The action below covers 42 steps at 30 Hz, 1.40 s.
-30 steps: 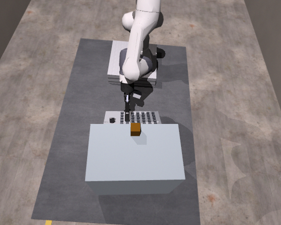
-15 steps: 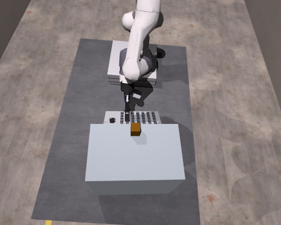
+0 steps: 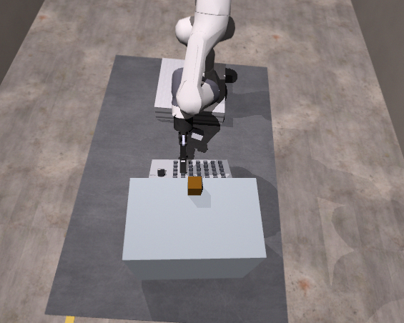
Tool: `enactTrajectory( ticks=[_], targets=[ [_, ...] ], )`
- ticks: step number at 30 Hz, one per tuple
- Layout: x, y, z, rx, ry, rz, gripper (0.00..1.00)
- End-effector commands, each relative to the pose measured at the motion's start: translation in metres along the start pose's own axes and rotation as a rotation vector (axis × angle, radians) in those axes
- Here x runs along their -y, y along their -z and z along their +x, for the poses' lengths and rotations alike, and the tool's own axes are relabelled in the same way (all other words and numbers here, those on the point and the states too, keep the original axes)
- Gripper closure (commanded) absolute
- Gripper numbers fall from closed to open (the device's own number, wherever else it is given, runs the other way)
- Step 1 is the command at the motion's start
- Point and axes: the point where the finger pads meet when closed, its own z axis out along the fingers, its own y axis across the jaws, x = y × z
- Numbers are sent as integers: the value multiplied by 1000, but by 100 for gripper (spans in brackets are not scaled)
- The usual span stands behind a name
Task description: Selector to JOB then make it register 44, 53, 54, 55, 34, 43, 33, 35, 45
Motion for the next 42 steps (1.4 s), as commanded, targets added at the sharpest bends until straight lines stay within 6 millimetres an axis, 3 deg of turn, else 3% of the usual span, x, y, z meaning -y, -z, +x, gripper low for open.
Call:
enactTrajectory(
  ticks=[1,10,30,42],
  targets=[
    [-1,6,0,0,-5,1,90],
    [-1,21,0,0,-5,1,90],
    [0,28,0,0,-5,1,90],
    [33,28,0,0,-5,1,90]
  ],
)
